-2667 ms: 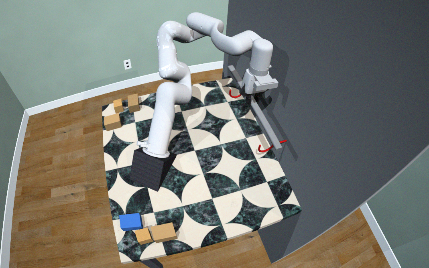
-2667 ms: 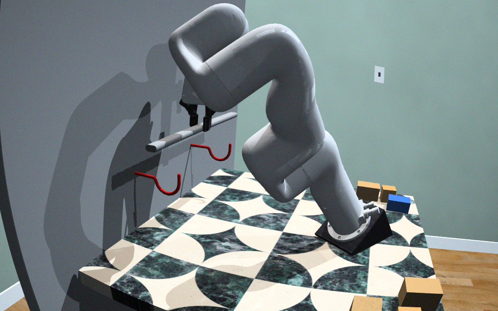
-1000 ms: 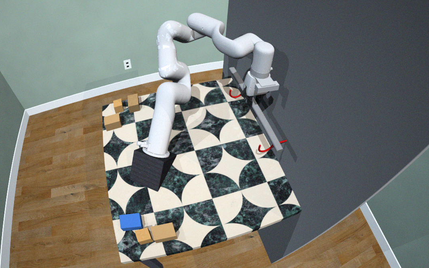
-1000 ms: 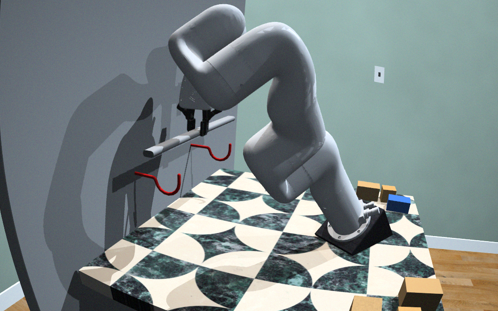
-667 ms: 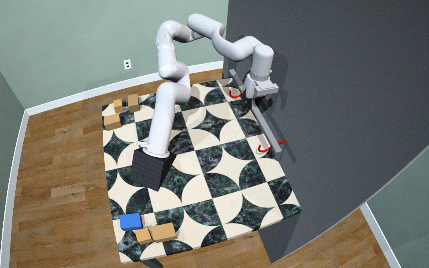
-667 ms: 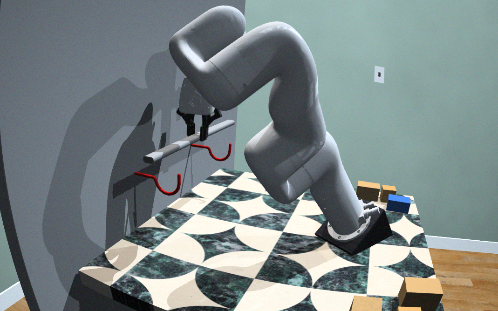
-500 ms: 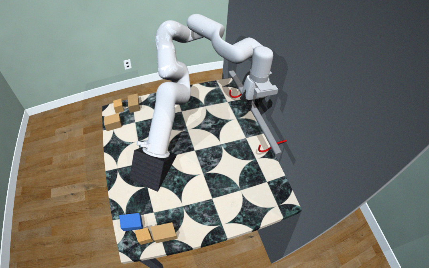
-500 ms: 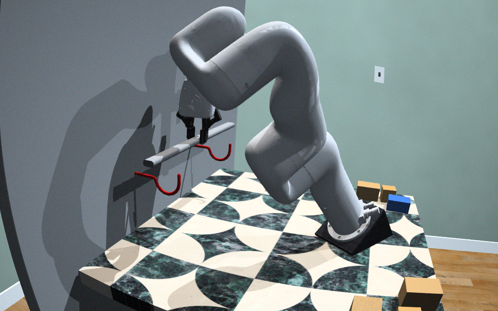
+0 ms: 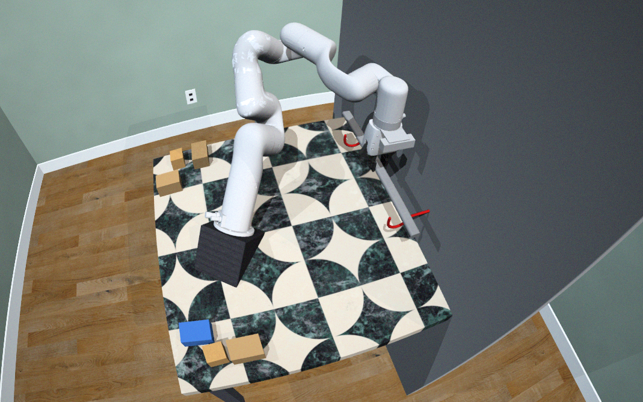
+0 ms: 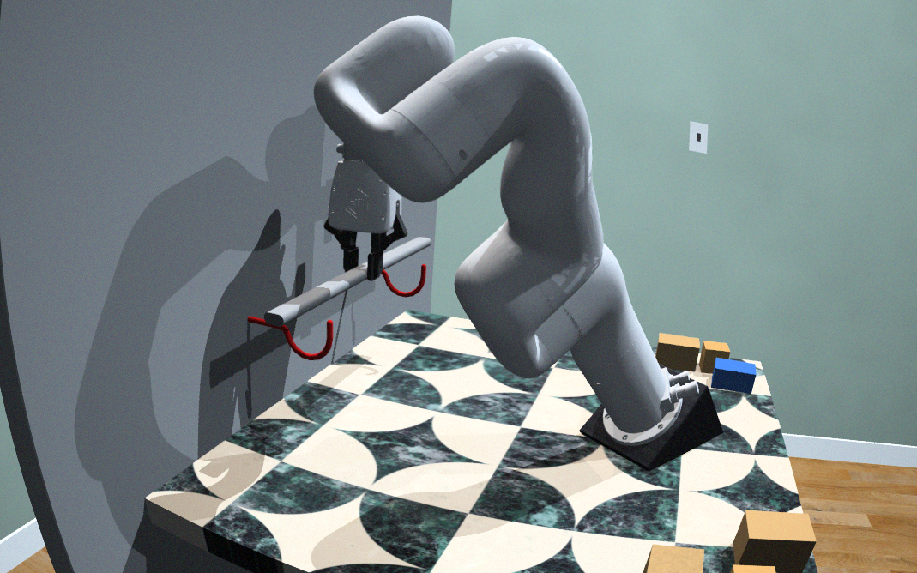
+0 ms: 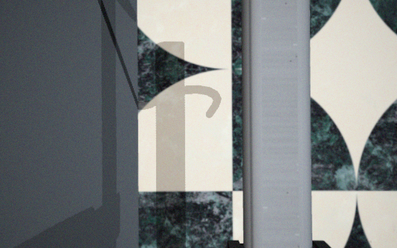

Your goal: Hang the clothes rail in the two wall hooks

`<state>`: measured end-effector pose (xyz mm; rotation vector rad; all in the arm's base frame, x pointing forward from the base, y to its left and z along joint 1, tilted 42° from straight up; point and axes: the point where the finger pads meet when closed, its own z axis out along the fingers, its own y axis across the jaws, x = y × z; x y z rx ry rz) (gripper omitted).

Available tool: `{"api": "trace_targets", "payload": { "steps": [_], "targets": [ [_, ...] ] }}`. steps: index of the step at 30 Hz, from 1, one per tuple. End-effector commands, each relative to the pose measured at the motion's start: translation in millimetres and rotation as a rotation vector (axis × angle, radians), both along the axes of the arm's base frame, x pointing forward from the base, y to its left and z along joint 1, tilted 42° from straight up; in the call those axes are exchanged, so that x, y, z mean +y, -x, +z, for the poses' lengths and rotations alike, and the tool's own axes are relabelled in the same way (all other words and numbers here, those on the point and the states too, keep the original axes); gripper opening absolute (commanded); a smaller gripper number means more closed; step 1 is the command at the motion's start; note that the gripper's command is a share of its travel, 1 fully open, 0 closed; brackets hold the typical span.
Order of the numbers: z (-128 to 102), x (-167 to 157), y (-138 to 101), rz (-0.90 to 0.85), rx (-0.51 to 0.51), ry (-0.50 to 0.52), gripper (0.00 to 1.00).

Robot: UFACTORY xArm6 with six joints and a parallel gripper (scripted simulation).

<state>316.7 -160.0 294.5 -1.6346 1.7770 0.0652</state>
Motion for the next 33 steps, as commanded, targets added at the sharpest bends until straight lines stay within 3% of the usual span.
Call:
{"api": "trace_targets", "payload": {
  "steps": [1, 22, 33],
  "targets": [
    [-4.2, 2.6, -3.6, -0.001, -0.002, 0.003, 0.0],
    [-27.8, 17.9, -18.2, -0.001, -0.002, 0.003, 0.0],
    [-29.1, 18.7, -19.0, -0.001, -0.002, 0.003, 0.0]
  ]
}}
